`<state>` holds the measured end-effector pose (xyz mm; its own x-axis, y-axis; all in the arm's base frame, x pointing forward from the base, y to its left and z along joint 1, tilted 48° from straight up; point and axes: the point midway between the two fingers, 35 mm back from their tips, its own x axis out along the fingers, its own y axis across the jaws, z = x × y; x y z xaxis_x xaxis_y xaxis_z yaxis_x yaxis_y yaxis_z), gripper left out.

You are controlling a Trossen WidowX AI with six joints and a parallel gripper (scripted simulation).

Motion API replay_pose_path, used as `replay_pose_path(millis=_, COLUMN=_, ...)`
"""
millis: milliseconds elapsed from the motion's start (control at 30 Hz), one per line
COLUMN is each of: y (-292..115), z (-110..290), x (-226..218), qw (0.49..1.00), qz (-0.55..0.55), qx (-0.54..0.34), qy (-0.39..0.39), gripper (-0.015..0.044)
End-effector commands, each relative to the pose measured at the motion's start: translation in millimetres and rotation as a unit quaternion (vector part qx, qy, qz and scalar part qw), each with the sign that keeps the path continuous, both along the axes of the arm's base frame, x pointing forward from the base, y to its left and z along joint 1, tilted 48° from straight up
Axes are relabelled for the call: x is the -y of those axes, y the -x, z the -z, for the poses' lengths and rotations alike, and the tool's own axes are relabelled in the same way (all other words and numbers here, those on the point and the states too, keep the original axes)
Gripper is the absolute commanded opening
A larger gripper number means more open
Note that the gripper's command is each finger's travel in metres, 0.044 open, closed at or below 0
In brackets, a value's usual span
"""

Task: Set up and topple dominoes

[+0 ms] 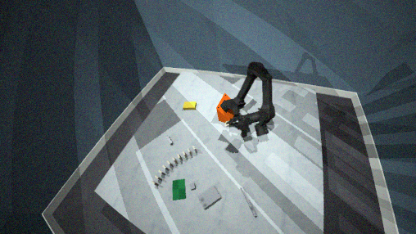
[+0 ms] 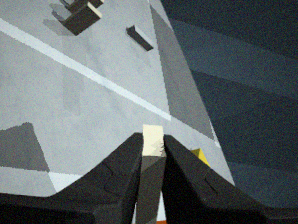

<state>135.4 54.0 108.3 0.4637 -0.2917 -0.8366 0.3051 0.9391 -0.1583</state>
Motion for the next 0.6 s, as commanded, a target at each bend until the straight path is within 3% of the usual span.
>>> replay_pose_path(millis=0, y=-3, z=-3, x=-1, qw=0.999, qz=0.005, qx=0.045, qy=-0.009, gripper=0.0025)
replay_pose_path(millis=567, y=-13, z=-20, x=-16, qw=0.967, qz=0.015, qx=0.237, qy=-0.091, gripper=0.0025)
